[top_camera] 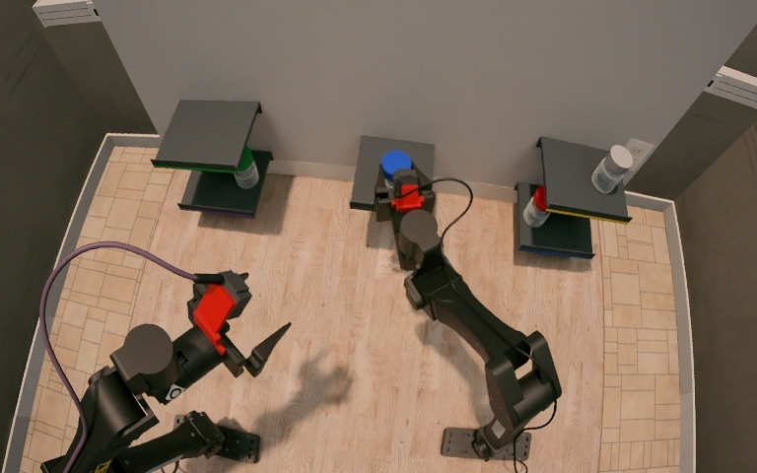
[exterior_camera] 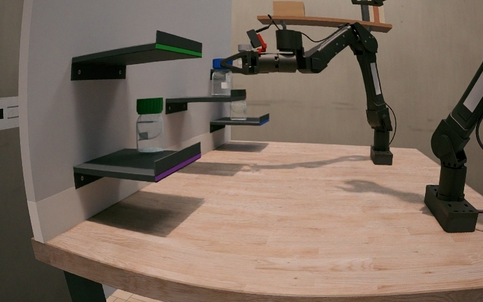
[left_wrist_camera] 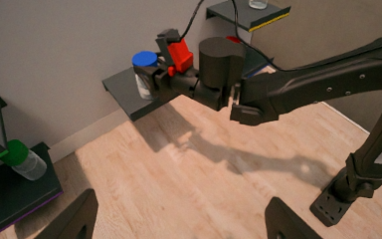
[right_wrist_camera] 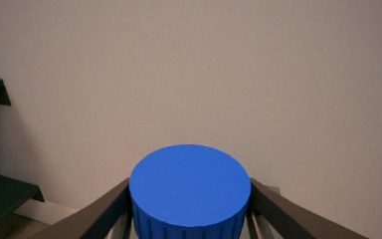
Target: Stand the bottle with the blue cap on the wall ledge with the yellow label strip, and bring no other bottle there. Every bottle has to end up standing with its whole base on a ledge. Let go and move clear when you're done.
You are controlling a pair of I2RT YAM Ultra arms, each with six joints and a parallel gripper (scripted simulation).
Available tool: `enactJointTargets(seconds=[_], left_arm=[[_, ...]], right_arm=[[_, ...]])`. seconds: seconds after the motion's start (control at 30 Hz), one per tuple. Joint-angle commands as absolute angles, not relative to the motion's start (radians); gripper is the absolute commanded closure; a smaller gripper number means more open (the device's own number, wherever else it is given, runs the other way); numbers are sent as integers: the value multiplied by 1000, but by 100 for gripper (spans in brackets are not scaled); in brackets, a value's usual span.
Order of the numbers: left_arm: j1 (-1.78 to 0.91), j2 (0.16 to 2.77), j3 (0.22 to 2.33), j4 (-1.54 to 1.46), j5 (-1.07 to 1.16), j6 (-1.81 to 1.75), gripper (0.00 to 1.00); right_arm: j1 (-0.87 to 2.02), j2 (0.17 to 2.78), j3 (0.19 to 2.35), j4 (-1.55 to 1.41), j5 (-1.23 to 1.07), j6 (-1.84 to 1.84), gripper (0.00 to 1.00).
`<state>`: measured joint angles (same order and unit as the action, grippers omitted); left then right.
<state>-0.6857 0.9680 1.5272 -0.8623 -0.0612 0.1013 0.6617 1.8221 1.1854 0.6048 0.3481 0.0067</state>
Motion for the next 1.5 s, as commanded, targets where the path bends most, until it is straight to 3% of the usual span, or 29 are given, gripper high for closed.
enactJointTargets(seconds=[0.0,0.27,0.4,0.53,1.47], left_arm=[[-693,961,1562,-887,-68,99,11],[-693,961,1562,-887,-68,99,11],[-693,961,1562,-887,-68,99,11],[-693,961,1562,-887,-68,99,11],[-693,961,1562,-887,-68,99,11]], right_arm=[[660,1799,1210,622,348,0,40],[660,1799,1210,622,348,0,49],[661,1795,1216,626,355,0,94],[661,1784,1234,573,355,0,50],[663,1732,1588,90,323,-7,50]])
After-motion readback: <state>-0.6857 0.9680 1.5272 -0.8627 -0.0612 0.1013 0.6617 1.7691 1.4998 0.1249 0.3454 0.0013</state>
